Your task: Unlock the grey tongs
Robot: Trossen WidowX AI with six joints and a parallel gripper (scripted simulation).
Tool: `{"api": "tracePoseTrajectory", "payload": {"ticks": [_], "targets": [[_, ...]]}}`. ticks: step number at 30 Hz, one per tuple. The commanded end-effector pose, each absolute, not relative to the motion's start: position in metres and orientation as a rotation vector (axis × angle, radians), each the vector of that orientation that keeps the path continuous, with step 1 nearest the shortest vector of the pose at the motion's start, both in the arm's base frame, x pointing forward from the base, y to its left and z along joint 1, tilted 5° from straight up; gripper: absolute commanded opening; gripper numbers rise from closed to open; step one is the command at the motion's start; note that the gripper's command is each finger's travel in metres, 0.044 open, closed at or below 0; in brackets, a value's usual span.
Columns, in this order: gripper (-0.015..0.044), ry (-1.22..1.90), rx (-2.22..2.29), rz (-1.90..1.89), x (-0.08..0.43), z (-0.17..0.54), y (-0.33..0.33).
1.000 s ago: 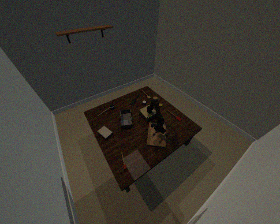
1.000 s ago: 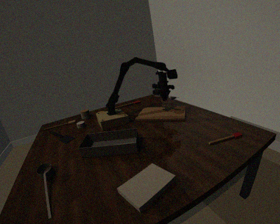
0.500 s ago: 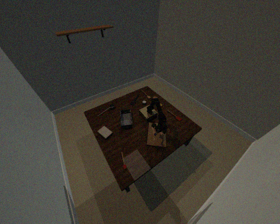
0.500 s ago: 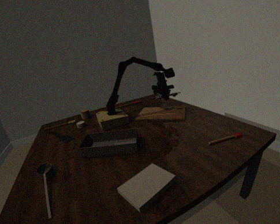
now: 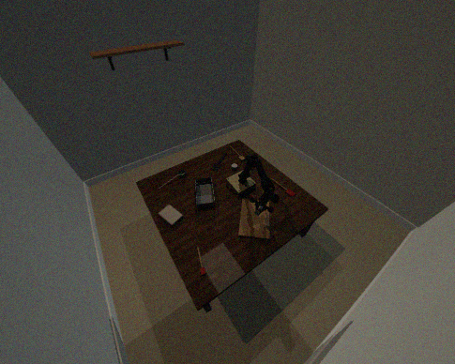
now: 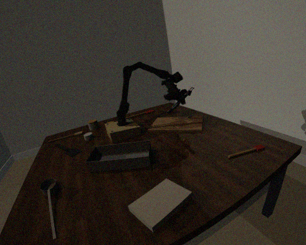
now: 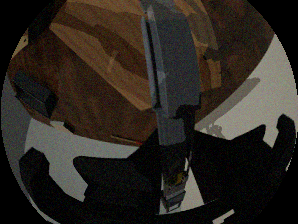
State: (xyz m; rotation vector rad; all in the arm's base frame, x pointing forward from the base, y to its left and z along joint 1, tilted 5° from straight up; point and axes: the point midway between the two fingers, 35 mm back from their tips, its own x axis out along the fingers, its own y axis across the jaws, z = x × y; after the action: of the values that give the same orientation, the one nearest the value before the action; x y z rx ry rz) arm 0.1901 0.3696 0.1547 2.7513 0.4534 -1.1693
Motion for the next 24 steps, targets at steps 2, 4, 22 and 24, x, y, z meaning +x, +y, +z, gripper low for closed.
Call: {"api": "tracePoseTrajectory", "payload": {"ticks": [2, 4, 22, 24], "targets": [[-0.015, 0.457, 2.864, -0.981, 0.185, 0.173, 0.366], [-0.015, 0.453, 2.907, -0.905, 0.182, 0.178, 0.364], [-0.015, 0.39, 3.144, -0.494, 0.16, 0.211, 0.34], [-0.015, 0.39, 3.144, -0.494, 0.16, 0.211, 0.34]]}}
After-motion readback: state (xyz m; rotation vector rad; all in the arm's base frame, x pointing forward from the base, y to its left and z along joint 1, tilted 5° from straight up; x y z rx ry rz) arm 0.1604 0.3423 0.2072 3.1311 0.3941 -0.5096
